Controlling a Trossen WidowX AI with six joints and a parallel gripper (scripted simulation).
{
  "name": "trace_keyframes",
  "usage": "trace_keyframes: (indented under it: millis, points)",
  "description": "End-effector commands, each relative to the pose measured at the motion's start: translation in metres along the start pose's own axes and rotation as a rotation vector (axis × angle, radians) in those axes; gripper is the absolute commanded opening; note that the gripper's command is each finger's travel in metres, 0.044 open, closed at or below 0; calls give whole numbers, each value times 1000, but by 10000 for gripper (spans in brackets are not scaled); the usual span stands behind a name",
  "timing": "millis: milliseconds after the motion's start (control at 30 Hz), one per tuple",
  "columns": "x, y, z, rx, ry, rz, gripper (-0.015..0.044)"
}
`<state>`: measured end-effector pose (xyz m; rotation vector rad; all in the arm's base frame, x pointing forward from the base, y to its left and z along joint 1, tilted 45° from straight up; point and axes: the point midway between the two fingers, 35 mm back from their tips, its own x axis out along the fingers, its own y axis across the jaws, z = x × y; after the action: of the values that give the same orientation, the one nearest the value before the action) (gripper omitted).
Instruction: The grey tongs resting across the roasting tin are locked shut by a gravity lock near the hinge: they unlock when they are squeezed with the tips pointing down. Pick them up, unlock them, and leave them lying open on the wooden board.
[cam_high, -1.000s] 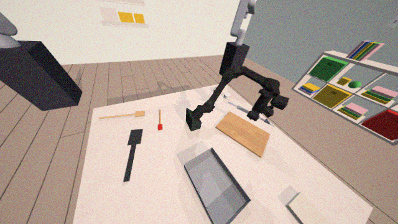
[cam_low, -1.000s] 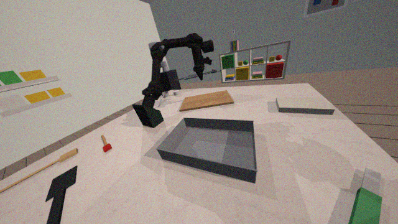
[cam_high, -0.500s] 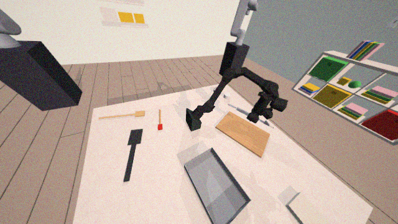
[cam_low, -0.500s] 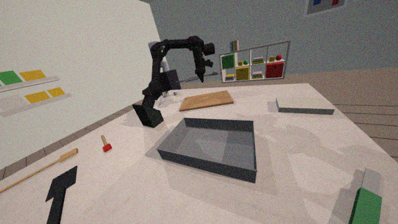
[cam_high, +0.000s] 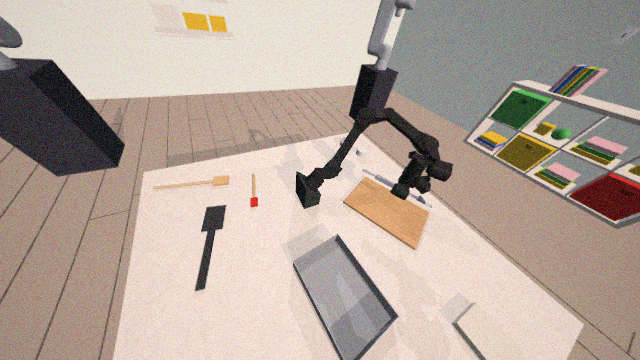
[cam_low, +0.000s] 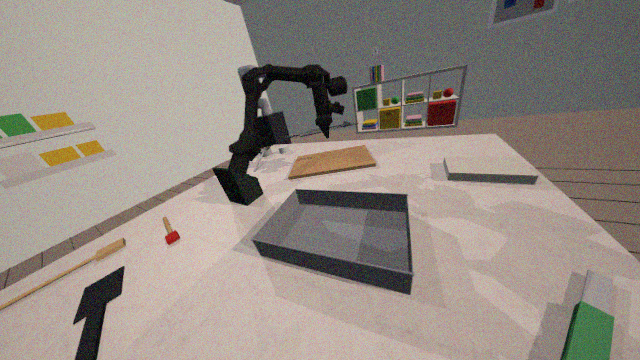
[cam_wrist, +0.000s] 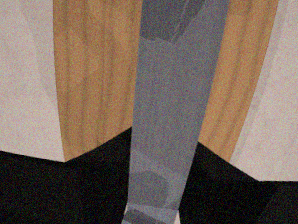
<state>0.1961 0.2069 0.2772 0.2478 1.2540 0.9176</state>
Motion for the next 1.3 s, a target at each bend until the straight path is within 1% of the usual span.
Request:
trace_keyframes:
  millis: [0,1267]
  points:
    - [8,-2,0,8,1,-4,-150]
    - [69,3,-5,13,-7,8,-150]
